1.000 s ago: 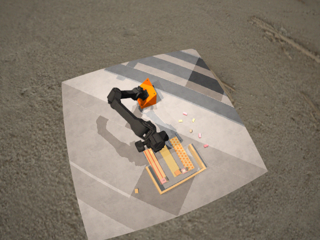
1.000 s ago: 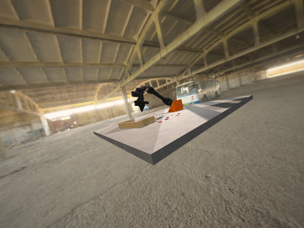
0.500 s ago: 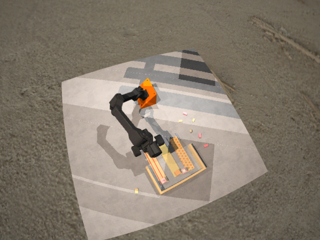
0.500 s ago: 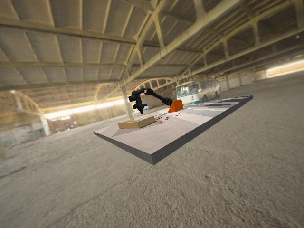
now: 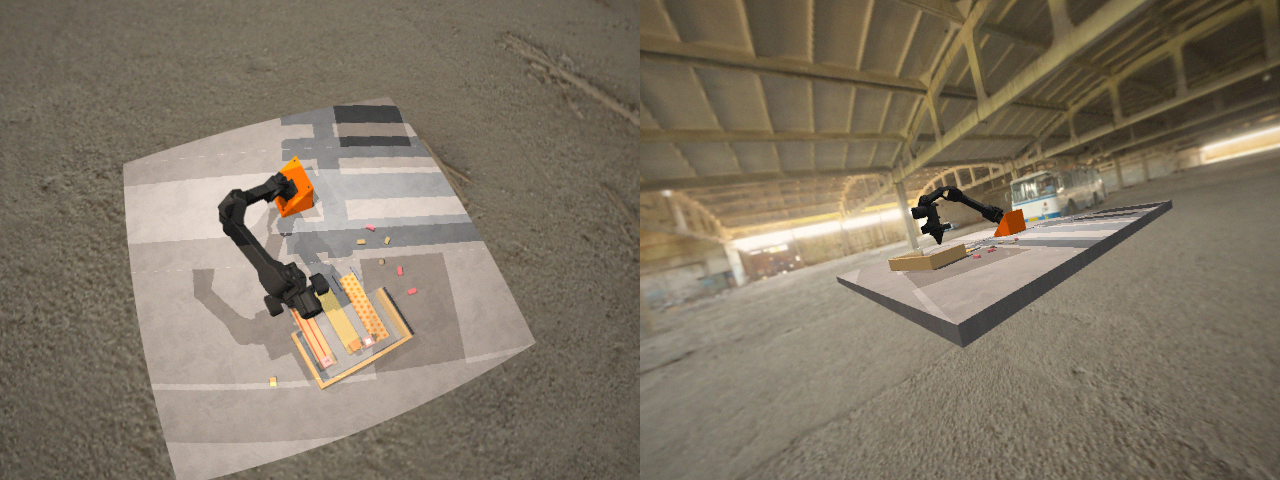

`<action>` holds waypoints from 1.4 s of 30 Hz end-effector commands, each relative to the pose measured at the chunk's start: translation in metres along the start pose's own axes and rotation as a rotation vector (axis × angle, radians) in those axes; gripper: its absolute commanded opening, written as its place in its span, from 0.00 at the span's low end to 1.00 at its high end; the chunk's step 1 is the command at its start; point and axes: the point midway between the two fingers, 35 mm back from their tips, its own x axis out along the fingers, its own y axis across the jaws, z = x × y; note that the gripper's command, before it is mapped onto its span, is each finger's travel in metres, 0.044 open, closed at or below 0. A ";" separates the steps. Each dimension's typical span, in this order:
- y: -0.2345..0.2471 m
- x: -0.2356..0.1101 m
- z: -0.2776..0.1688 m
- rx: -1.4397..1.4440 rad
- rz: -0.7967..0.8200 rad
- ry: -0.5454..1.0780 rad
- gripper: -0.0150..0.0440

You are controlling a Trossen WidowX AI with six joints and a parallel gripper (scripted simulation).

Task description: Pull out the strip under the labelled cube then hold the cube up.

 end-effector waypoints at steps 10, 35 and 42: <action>0.002 0.023 -0.001 -0.007 0.002 0.001 0.25; 0.003 0.043 -0.003 -0.007 0.000 0.001 0.25; 0.003 0.043 -0.003 -0.007 0.000 0.001 0.25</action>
